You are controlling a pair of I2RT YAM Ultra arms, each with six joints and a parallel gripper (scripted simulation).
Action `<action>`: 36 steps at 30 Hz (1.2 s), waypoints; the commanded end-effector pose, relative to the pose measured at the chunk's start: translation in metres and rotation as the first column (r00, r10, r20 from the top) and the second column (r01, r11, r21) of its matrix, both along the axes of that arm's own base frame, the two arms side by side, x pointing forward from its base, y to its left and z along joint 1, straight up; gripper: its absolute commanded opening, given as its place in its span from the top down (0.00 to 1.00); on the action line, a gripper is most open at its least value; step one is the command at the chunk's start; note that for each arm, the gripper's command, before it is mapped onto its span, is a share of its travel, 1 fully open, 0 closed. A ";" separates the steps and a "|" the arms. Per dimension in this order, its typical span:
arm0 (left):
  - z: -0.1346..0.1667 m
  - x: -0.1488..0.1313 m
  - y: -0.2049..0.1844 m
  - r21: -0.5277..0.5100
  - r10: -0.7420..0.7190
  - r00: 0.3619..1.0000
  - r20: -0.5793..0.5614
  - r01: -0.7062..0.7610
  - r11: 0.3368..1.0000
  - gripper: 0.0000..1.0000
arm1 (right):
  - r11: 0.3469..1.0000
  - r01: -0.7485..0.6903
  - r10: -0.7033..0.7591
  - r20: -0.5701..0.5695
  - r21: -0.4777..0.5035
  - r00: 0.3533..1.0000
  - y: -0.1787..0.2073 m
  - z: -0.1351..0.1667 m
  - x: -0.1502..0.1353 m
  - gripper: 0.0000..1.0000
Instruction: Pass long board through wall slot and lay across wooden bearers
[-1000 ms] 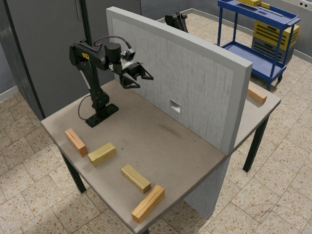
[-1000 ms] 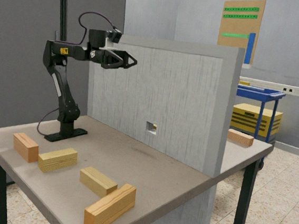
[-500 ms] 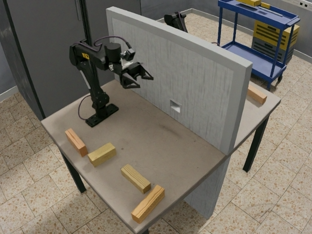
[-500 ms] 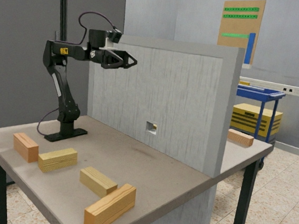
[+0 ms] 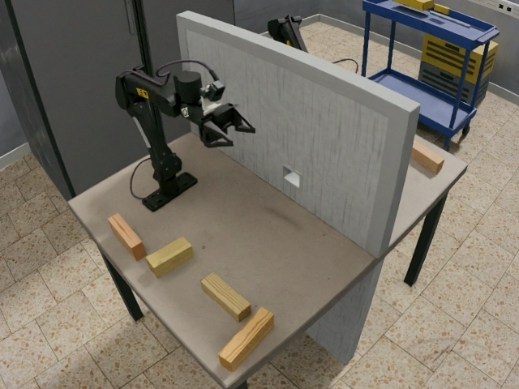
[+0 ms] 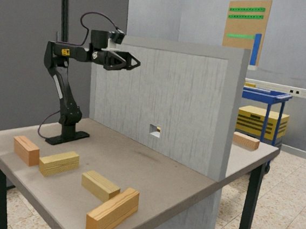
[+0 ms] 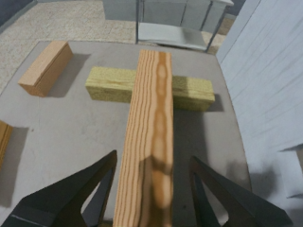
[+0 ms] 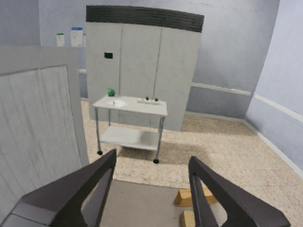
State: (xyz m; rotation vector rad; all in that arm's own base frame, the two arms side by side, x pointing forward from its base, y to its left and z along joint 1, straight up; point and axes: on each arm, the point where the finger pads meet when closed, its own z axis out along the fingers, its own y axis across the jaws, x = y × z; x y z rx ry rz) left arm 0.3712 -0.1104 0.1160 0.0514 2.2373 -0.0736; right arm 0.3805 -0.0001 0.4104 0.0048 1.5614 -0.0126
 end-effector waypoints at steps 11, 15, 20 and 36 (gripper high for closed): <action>0.014 -0.001 0.004 -0.002 0.013 0.999 0.031 -0.012 1.000 0.28 | 1.000 0.010 -0.011 0.067 0.009 0.998 -0.002 0.028 -0.005 0.28; 0.009 -0.004 0.001 -0.003 0.004 1.000 0.021 -0.004 1.000 0.28 | 1.000 0.010 -0.011 0.067 0.009 0.998 -0.002 0.028 -0.005 0.28; 0.049 0.010 0.001 -0.042 0.011 0.993 0.113 -0.006 0.999 0.28 | 1.000 0.008 -0.009 0.065 0.010 0.998 -0.002 0.027 -0.004 0.28; 0.182 0.034 0.051 -0.058 0.014 0.916 0.400 0.010 0.998 0.28 | 1.000 -0.007 0.006 0.084 0.013 0.996 -0.001 0.034 -0.011 0.28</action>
